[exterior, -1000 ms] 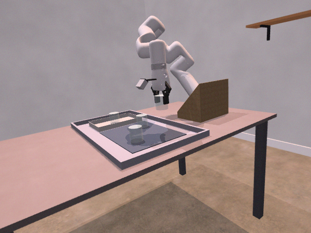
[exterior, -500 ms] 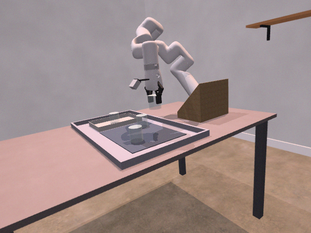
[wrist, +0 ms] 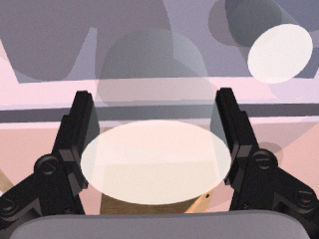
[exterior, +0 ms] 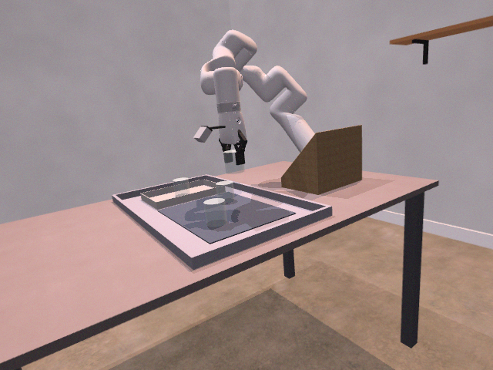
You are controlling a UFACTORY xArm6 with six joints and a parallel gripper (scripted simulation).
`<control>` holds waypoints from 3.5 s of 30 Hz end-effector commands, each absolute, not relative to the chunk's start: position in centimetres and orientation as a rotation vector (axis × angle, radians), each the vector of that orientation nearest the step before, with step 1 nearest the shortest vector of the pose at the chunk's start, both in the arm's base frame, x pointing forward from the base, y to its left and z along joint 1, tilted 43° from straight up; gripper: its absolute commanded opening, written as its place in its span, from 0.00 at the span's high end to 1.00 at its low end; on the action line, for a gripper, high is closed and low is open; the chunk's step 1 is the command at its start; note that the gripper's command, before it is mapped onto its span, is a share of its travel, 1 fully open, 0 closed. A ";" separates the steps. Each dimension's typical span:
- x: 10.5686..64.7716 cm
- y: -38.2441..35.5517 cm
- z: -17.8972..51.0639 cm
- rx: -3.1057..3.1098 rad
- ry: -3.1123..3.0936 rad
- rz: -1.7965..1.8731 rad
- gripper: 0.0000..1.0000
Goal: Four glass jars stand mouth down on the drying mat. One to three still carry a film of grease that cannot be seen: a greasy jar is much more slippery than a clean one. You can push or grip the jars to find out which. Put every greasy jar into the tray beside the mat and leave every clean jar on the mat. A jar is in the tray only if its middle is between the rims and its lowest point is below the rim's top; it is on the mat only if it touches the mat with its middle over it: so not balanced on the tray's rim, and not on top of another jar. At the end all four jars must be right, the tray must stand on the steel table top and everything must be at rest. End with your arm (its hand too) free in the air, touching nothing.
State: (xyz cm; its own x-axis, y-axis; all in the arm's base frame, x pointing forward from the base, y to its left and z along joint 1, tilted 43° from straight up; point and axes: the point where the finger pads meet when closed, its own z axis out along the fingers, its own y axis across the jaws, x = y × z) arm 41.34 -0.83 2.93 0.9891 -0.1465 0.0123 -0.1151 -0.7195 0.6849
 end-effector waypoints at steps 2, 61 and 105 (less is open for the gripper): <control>42.0 -2.0 4.2 2.383 -0.181 -0.050 1.00; 47.1 -14.2 14.9 2.383 -0.181 -0.050 1.00; 51.0 -23.8 23.3 2.383 -0.181 -0.050 1.00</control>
State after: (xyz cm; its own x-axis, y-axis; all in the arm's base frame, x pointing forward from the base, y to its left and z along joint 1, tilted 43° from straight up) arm 50.55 -23.00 22.41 0.9891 -0.1466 0.0129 -0.1158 -0.7208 0.6834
